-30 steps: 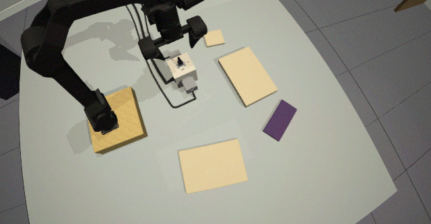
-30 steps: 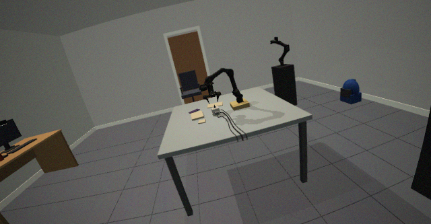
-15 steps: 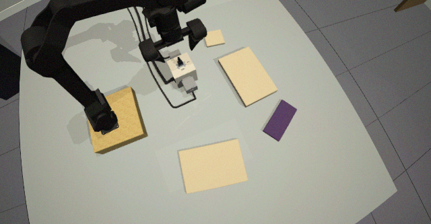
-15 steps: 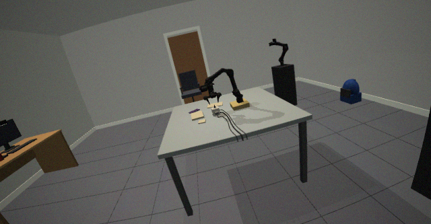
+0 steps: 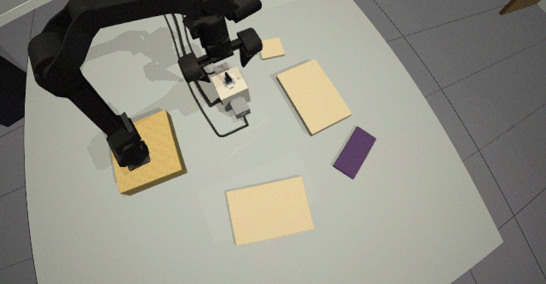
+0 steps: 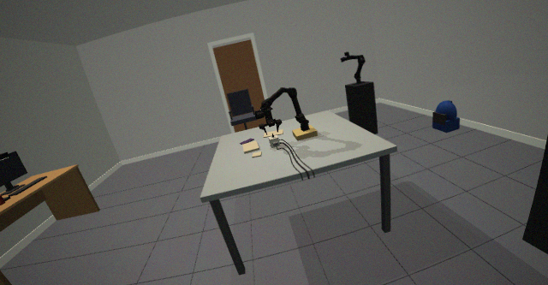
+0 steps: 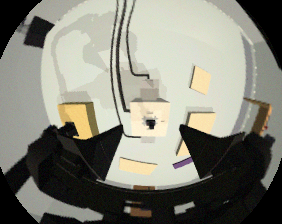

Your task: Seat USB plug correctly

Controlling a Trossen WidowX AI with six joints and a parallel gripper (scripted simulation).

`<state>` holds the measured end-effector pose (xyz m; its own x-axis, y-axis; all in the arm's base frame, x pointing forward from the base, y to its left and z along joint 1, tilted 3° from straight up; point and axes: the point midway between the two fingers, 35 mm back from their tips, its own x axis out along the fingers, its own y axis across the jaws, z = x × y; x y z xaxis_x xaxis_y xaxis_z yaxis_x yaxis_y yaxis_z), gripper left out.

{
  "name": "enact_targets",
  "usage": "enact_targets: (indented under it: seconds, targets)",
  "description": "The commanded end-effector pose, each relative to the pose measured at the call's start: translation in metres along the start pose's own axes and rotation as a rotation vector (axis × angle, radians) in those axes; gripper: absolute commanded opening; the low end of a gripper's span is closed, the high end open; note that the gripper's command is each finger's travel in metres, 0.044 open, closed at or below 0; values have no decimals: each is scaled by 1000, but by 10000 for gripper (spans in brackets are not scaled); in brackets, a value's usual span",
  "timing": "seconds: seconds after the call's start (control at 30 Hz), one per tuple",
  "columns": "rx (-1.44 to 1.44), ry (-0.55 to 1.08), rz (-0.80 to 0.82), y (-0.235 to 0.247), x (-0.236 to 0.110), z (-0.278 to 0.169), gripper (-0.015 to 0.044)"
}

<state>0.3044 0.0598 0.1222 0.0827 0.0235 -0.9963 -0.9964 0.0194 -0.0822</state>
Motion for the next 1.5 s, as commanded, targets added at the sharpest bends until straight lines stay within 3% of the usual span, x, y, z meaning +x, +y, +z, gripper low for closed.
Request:
enact_targets:
  seconds: [0.0,0.07,0.6,1.47]
  targets:
    - [-5,-4,1,0,4,1,440]
    - [-5,-4,1,0,4,1,440]
    - [0,0,1,0,2,0,20]
    - [0,0,1,0,-1,0,0]
